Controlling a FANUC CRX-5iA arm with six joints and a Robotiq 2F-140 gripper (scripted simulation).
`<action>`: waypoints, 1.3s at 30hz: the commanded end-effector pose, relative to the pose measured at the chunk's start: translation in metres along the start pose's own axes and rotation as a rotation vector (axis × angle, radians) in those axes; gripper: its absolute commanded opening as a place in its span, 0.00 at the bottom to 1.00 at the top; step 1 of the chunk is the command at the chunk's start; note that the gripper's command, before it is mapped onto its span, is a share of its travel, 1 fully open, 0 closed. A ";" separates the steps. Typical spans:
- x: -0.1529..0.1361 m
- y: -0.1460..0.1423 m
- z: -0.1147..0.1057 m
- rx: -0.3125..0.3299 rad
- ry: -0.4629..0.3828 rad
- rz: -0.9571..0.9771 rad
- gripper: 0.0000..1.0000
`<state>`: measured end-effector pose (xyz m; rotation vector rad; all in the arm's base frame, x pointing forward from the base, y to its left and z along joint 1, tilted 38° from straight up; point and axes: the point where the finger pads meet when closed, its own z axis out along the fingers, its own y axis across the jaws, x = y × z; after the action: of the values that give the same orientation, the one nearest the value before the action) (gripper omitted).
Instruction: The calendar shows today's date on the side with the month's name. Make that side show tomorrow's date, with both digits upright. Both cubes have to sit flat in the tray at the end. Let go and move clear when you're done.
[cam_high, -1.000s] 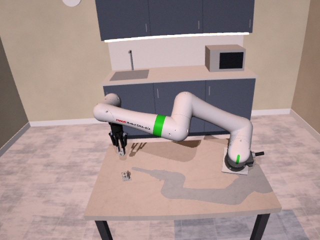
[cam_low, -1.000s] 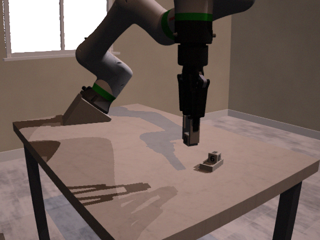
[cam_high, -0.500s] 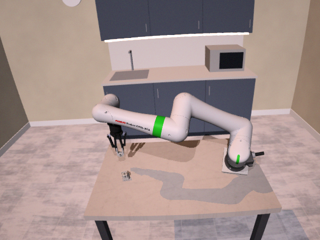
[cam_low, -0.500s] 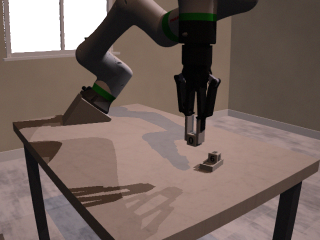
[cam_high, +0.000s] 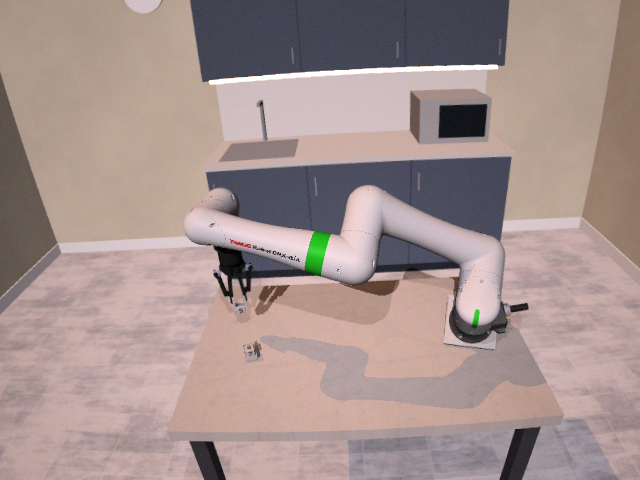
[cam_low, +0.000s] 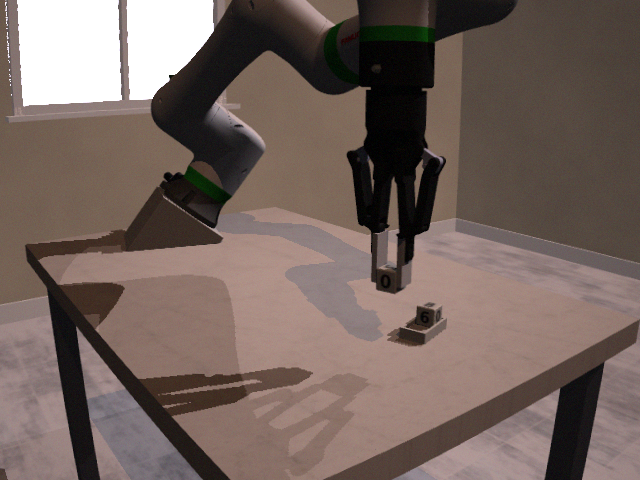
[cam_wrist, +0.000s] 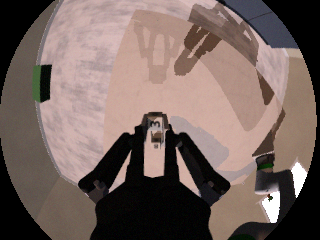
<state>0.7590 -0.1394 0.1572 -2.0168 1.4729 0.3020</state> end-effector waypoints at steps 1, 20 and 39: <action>0.000 0.000 0.000 0.001 0.000 0.000 0.24; 0.000 0.000 0.045 0.001 0.000 0.000 0.24; 0.000 0.000 0.096 0.001 0.000 0.000 0.24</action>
<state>0.7745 -0.0831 0.0828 -2.0171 1.4724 0.3021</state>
